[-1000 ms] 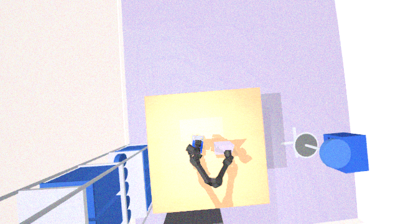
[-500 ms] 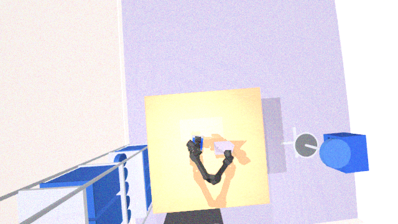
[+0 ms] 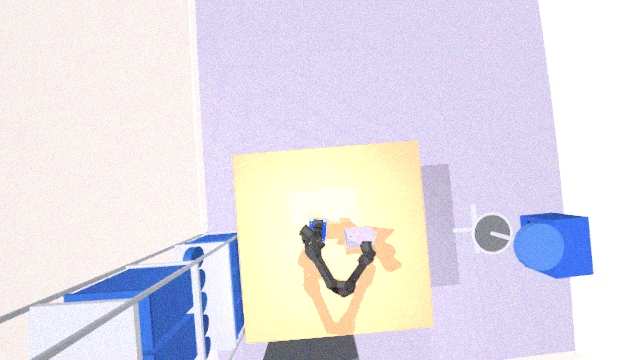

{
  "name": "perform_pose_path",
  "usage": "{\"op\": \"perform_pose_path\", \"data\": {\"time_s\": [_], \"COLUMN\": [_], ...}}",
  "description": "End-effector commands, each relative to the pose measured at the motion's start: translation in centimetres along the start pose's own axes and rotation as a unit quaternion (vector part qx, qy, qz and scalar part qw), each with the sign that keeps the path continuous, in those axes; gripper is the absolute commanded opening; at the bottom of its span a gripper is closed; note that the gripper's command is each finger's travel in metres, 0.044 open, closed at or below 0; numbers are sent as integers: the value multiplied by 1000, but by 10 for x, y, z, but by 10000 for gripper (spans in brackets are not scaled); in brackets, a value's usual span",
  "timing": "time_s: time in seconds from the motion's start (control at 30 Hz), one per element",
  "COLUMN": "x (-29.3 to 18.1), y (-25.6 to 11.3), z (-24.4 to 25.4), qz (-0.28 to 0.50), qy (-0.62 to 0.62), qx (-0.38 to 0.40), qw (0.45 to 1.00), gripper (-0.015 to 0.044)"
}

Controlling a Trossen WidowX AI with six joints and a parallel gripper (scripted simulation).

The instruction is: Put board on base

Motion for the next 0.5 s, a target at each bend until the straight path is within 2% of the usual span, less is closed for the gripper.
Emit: {"op": "perform_pose_path", "data": {"time_s": [0.0, 0.47], "x": [0, 1], "y": [5, 20], "z": [-2, -3], "qz": [0, 0], "qy": [2, 1], "qx": [1, 2], "qw": [1000, 1000], "gripper": [0, 0]}}
Point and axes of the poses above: the point midway between the two fingers, 35 mm back from their tips, its own y axis out along the fingers, its own z axis across the jaws, x = y × z, the point moved 3 cm from there along -y, back along the fingers, and after that the axes turned 8 degrees about y, right-handed, at the moved point
